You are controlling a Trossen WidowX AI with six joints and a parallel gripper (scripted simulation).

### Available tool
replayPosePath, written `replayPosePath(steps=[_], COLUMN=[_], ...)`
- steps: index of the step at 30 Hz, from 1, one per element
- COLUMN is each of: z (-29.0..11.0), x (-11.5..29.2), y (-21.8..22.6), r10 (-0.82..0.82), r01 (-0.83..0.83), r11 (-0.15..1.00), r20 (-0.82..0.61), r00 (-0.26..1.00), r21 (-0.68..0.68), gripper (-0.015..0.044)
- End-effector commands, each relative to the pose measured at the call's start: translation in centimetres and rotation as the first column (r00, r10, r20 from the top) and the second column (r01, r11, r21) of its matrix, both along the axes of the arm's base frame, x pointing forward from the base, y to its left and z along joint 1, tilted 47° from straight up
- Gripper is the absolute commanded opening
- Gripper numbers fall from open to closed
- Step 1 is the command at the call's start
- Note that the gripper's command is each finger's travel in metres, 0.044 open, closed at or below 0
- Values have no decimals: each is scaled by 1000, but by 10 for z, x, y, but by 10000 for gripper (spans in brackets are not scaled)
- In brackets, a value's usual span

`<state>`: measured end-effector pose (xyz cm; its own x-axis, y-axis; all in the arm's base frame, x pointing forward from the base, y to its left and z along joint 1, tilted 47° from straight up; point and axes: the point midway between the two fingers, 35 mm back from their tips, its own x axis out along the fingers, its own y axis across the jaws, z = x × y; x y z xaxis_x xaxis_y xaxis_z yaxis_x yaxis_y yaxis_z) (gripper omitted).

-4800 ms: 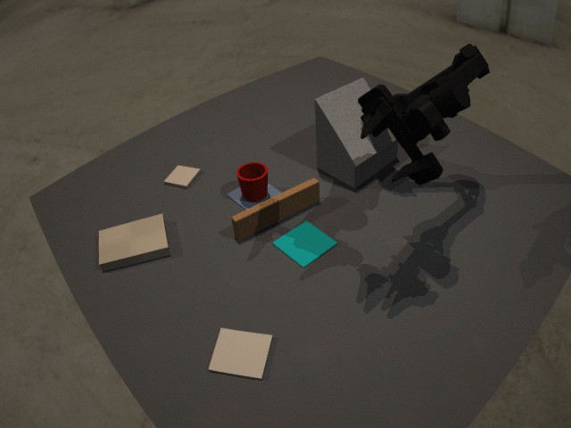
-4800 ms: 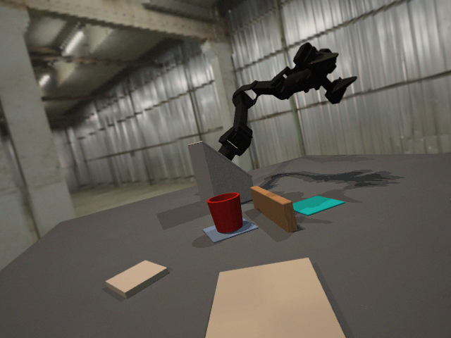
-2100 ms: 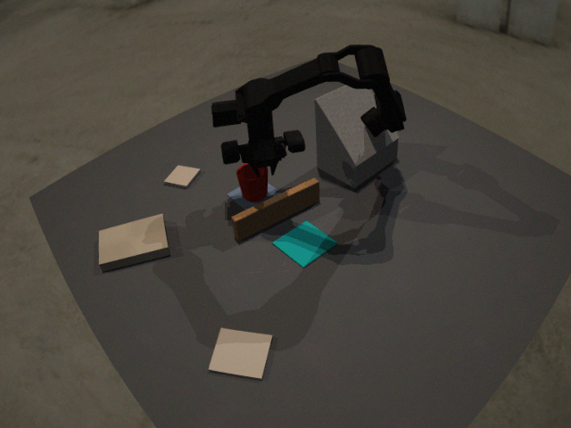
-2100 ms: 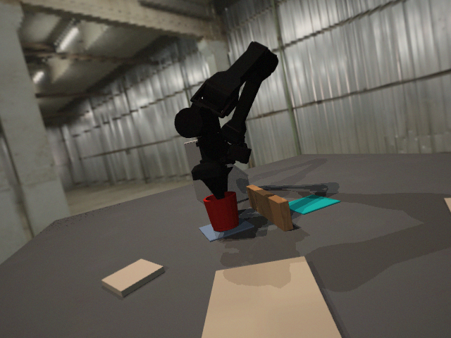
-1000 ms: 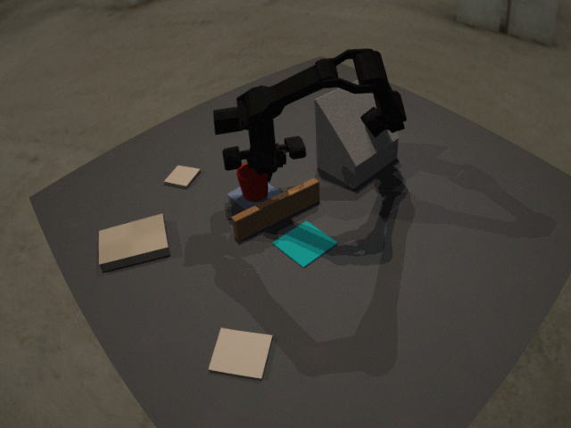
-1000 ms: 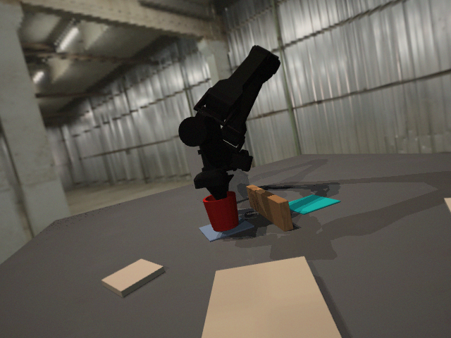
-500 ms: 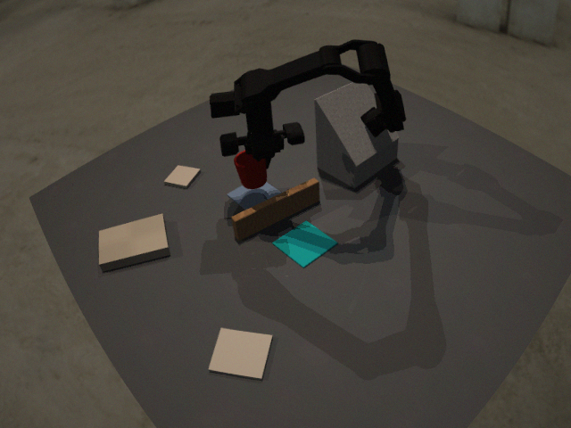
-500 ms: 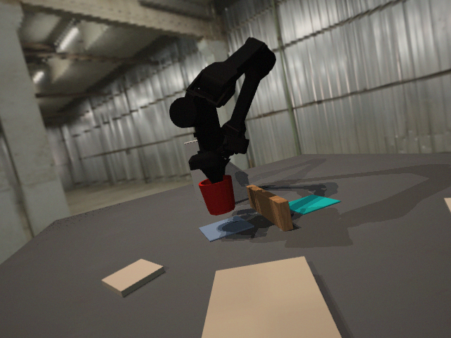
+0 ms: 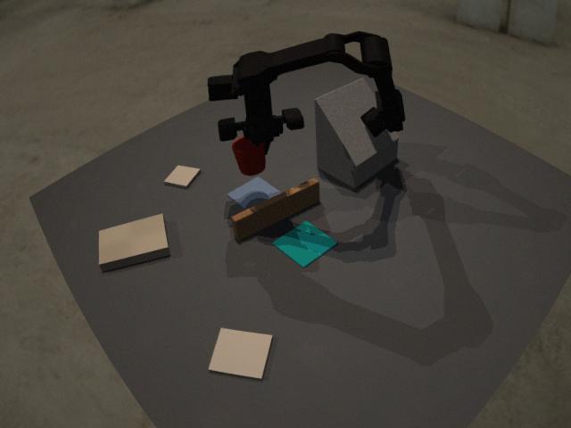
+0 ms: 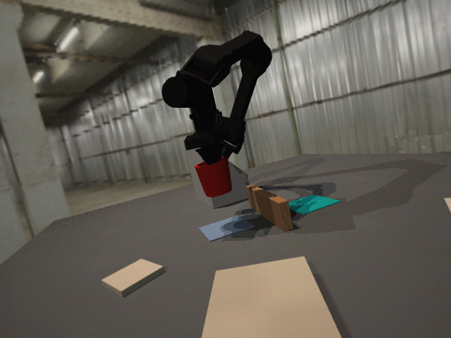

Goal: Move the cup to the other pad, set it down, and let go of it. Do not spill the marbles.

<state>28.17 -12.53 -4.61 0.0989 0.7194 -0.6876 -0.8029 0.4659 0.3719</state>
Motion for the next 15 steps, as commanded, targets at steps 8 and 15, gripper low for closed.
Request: replayPosePath(steps=[8, 15], z=[0, 0], x=[0, 0], y=[0, 0], r10=[0, 0], r01=[0, 0], r11=[1000, 1000], r20=[0, 0], r00=[1000, 1000], r21=[0, 0], gripper=[0, 0])
